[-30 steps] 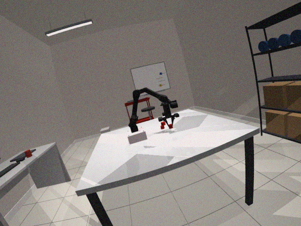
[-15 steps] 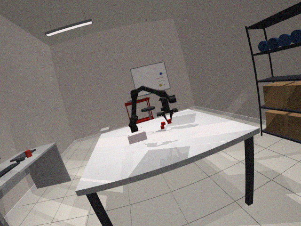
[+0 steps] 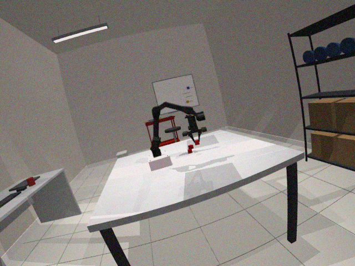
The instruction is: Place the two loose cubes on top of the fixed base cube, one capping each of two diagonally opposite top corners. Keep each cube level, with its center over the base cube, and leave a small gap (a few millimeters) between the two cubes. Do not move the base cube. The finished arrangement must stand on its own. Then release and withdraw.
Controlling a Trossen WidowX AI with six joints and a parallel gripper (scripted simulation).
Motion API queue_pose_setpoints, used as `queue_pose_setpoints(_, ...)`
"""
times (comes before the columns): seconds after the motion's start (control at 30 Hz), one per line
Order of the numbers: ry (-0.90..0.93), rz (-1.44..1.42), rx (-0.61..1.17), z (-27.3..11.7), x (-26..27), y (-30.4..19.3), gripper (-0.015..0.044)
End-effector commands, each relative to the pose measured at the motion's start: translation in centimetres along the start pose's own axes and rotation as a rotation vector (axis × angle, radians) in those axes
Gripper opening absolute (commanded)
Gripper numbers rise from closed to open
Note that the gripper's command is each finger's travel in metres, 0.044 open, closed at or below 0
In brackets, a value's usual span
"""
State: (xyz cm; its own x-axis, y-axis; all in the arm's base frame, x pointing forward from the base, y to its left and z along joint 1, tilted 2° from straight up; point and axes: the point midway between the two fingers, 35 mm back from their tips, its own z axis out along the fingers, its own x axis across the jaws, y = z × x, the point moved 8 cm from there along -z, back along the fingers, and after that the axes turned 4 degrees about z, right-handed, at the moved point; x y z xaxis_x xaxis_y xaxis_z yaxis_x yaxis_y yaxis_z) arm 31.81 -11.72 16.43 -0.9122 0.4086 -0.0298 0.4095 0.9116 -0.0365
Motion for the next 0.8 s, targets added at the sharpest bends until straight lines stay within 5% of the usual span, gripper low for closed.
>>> queue_pose_setpoints(0.0, 0.003, 0.062, 0.001, 0.1, 0.6, 1.3, 0.0105)
queue_pose_setpoints(0.77, 0.007, 0.396, -0.005, 0.5, 3.8, 7.8, 0.0105)
